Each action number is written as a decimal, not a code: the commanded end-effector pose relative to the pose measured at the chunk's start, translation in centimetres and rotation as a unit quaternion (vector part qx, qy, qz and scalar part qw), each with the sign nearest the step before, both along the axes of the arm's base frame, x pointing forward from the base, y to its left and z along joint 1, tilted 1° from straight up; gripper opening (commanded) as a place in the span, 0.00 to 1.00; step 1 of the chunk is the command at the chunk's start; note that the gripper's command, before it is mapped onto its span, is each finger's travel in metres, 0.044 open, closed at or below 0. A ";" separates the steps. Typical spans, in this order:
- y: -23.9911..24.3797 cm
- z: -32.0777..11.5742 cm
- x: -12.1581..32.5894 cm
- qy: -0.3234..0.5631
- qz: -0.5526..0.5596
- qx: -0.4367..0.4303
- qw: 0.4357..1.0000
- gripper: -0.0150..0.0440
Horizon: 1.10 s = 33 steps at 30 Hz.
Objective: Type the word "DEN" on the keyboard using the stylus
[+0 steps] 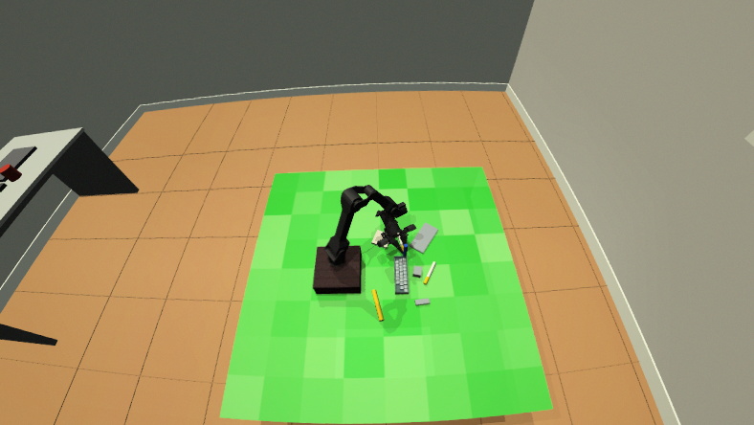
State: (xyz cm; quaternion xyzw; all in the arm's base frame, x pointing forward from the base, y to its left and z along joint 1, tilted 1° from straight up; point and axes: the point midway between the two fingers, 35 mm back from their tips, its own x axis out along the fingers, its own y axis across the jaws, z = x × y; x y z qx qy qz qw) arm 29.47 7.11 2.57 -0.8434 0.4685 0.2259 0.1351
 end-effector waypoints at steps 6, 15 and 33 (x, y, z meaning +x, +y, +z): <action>0.0 -0.3 0.1 -0.001 0.001 -0.003 1.000 0.39; 0.0 -1.1 0.1 -0.001 0.001 -0.003 1.000 0.39; 0.0 -1.8 0.1 -0.001 0.001 -0.003 1.000 0.39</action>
